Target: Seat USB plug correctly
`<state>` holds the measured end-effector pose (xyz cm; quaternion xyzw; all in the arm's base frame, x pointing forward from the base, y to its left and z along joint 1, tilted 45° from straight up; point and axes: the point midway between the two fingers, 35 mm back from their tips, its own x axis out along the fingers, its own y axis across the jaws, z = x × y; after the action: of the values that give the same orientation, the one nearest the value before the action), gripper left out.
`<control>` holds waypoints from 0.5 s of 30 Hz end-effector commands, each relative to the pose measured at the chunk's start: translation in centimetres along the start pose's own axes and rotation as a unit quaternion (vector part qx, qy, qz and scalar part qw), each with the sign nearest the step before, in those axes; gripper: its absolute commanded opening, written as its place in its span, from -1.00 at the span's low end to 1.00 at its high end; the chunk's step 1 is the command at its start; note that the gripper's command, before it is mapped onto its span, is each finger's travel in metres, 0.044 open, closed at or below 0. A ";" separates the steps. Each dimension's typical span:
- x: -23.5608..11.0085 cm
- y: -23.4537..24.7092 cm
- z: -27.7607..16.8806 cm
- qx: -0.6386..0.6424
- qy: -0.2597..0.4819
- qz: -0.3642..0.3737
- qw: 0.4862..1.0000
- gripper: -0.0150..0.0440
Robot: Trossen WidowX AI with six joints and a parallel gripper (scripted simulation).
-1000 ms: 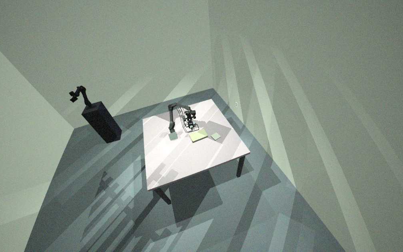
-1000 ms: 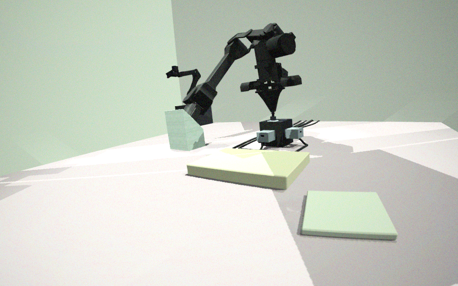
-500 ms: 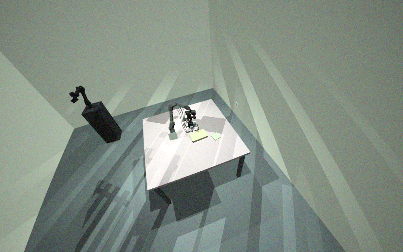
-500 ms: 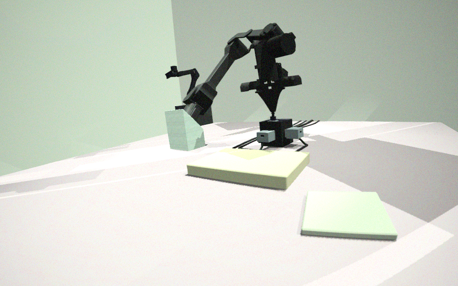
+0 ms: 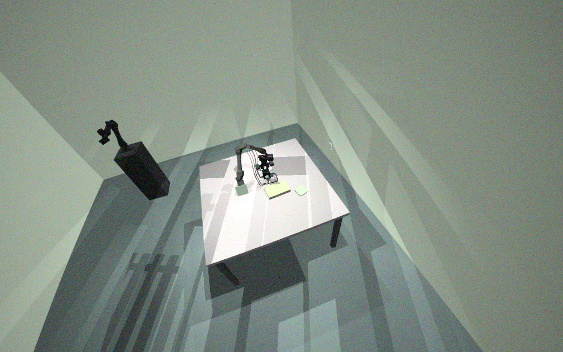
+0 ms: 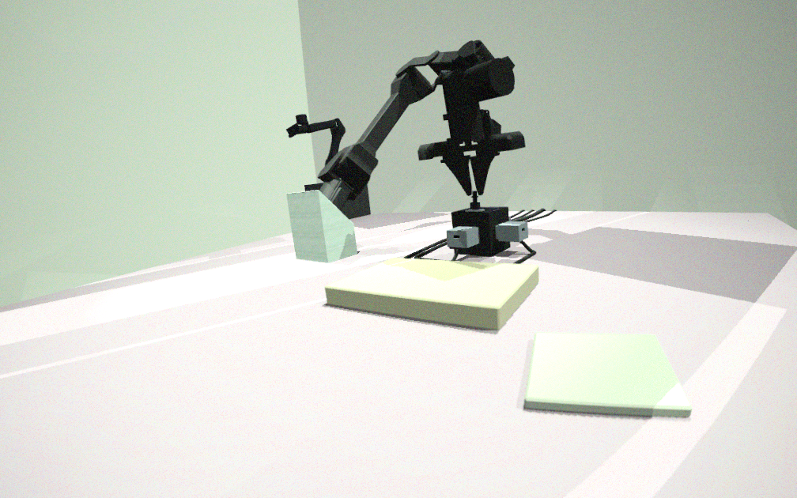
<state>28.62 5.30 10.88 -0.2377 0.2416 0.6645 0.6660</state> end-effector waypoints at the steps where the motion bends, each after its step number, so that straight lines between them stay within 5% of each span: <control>1: 0.0 0.0 0.0 0.000 0.000 0.000 1.000 -0.17; 15: -0.9 0.0 0.1 0.000 0.000 0.000 1.000 -0.17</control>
<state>28.45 4.99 11.23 -0.2341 0.2429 0.6655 0.6658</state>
